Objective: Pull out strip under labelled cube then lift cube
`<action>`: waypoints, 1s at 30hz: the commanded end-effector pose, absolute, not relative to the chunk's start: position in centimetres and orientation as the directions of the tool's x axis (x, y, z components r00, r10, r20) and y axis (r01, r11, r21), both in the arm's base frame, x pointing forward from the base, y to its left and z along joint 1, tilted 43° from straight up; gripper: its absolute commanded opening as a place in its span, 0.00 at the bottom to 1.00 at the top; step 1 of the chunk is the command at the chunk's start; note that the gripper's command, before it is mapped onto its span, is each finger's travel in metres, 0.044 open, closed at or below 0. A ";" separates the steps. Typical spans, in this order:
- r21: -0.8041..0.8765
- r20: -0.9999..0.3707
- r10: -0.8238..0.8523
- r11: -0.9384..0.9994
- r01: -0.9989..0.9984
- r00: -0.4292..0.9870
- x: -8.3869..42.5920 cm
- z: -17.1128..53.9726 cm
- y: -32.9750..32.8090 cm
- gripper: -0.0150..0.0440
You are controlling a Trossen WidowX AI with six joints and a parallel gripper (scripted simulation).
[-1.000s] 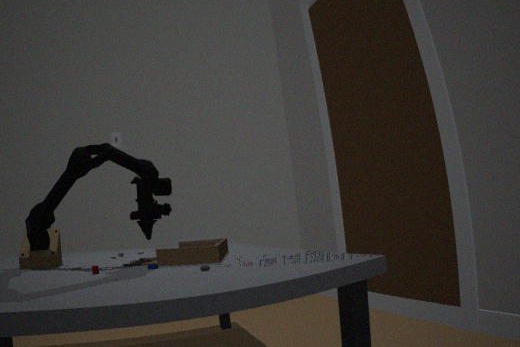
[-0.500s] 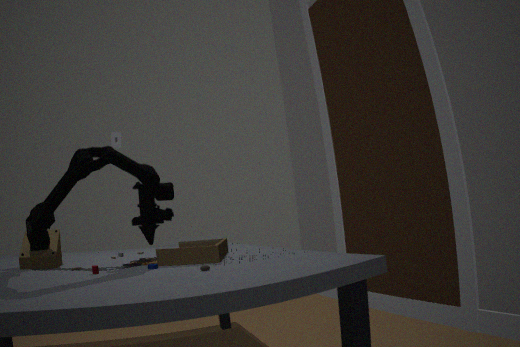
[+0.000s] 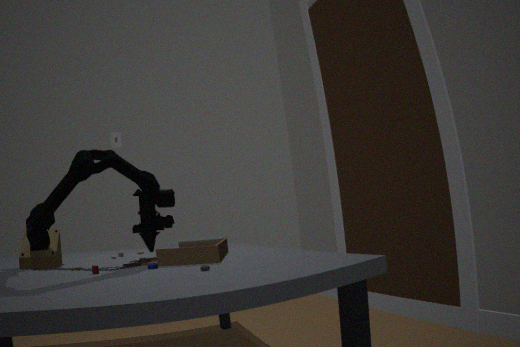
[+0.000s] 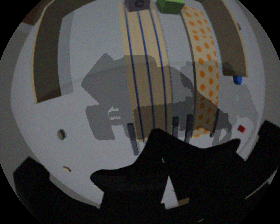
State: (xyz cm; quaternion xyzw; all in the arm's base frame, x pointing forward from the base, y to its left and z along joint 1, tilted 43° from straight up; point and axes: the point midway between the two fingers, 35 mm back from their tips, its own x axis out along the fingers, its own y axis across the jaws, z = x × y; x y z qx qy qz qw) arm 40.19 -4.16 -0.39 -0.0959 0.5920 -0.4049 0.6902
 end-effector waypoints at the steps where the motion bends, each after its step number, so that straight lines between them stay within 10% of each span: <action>1: -0.620 -0.736 -0.677 0.653 0.434 -0.033 39.9 -1.0 -4.7 0.25; 30: -0.622 -0.734 -0.678 0.652 0.434 -0.034 39.7 -2.2 -5.9 0.25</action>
